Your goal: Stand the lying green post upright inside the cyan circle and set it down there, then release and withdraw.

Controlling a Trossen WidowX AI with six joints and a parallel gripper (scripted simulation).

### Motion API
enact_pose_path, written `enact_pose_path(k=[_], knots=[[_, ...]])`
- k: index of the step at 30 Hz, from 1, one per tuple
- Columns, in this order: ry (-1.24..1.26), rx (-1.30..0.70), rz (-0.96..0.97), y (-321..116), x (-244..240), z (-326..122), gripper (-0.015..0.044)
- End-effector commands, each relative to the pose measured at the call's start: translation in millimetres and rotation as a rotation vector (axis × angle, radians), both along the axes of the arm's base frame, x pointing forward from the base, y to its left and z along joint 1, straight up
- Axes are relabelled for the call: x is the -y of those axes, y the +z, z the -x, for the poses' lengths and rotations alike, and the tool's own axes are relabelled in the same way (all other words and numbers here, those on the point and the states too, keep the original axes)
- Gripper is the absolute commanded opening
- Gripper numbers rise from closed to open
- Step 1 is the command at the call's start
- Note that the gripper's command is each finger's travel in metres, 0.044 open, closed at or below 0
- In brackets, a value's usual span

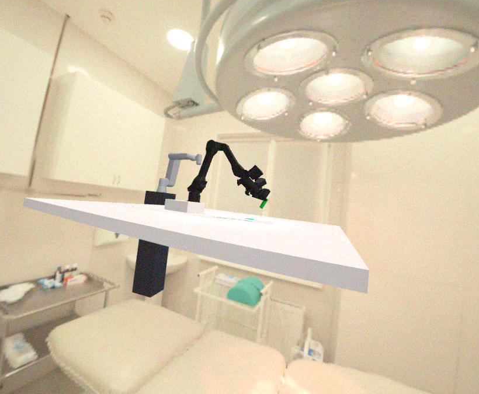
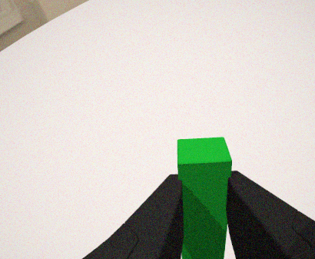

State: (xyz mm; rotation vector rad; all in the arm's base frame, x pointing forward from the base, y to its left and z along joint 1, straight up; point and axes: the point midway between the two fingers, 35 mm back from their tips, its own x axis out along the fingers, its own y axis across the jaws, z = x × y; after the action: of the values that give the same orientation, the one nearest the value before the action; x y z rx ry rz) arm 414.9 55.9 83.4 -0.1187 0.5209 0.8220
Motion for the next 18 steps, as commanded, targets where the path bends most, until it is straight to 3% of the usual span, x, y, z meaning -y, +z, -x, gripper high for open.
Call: enact_pose_path(k=[1,18], knots=[[0.001,0.014,-0.019,1.6,1.7,2.3,0.0023],[0.019,0.084,-0.086,6.0,6.1,10.9,0.0023]])
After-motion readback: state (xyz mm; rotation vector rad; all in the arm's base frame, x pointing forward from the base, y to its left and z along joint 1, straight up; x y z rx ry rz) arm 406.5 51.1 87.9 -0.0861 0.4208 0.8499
